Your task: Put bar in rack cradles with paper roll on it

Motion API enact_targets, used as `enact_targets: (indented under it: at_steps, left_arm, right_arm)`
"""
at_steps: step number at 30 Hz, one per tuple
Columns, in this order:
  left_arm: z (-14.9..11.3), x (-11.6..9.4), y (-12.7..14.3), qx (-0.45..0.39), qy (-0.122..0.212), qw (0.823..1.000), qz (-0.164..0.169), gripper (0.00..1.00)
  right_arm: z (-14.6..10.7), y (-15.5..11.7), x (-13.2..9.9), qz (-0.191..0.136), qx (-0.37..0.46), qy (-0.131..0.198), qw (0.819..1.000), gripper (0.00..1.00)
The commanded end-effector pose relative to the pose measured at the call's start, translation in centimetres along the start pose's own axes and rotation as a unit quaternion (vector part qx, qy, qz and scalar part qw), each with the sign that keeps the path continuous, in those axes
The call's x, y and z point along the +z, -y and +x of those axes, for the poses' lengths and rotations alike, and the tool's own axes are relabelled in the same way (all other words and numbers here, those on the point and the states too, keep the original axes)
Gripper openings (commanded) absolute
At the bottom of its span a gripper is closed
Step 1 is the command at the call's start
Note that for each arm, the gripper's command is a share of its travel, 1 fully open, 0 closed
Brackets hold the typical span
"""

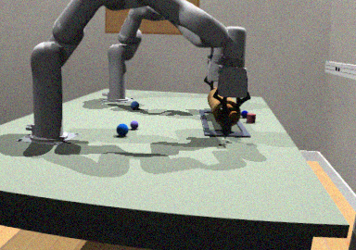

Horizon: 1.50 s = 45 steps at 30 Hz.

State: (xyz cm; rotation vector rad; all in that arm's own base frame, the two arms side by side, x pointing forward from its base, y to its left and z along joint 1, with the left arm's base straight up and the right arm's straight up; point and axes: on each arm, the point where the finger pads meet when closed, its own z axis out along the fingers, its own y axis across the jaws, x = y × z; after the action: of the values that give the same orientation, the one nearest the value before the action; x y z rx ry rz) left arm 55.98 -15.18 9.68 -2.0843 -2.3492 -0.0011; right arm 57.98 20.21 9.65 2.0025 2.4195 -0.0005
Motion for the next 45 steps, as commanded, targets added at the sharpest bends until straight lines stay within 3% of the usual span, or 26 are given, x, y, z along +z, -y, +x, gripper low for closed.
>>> enact_targets:
  at_steps: [1, 16, 17, 33, 45]
  left_arm:
    - [0.0, -0.2, -0.1, 0.000, 0.001, 1.000, -0.002, 1.00]
    - [0.0, -0.2, -0.1, 0.000, 0.001, 1.000, -0.002, 1.00]
    - [0.0, -0.2, -0.1, 0.000, 0.001, 1.000, -0.002, 1.00]
    - [0.0, -0.2, -0.1, 0.000, 0.001, 1.000, -0.002, 1.00]
    - [0.0, -3.6, -0.1, 0.000, 0.001, 1.000, -0.002, 1.00]
  right_arm:
    - [0.0, -0.1, -0.3, -0.002, 0.000, 0.000, 1.000, 0.12]
    - [0.0, -0.1, -0.3, -0.002, 0.000, 0.000, 1.000, 0.12]
    - [0.0, -0.1, -0.3, -0.002, 0.000, 0.000, 1.000, 1.00]
    - [0.0, -0.1, -0.3, -0.002, 0.000, 0.000, 1.000, 1.00]
    - [0.0, -0.1, -0.3, -0.002, 0.000, 0.000, 1.000, 1.00]
